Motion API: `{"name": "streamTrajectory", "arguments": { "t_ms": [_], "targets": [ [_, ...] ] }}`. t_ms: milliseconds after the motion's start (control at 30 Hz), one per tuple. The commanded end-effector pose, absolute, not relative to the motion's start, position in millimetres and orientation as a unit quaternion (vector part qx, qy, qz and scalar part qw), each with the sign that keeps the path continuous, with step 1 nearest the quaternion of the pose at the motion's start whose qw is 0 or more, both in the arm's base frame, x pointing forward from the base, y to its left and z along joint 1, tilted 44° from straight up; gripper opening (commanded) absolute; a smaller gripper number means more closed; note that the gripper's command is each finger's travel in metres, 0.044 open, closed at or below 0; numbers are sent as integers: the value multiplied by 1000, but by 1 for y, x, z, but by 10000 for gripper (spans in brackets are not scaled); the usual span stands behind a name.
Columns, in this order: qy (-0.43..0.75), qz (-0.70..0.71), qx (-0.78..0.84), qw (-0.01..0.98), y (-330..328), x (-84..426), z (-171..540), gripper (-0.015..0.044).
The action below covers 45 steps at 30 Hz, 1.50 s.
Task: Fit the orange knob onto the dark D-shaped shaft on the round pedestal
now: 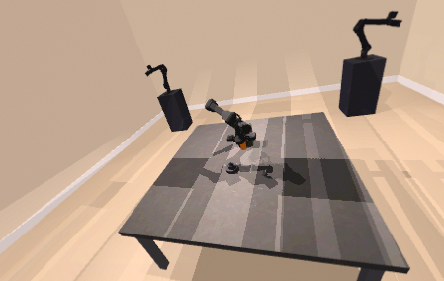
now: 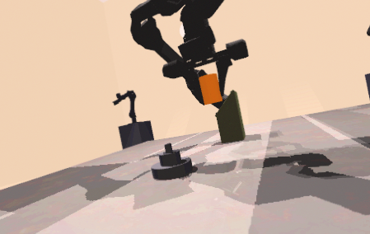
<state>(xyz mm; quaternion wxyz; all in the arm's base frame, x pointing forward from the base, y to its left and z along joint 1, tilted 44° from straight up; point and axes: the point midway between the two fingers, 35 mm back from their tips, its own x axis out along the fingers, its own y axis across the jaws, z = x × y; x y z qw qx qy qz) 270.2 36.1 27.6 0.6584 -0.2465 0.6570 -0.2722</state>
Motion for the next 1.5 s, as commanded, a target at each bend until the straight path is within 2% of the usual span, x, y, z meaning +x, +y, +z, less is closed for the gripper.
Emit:
{"name": "streamTrajectory", "arguments": {
  "t_ms": [0, 1467],
  "targets": [
    [652, -269, -245, 666, 31, 280, 33, 0],
    [646, -281, -252, 664, -67, 332, 67, 0]
  ]
}}
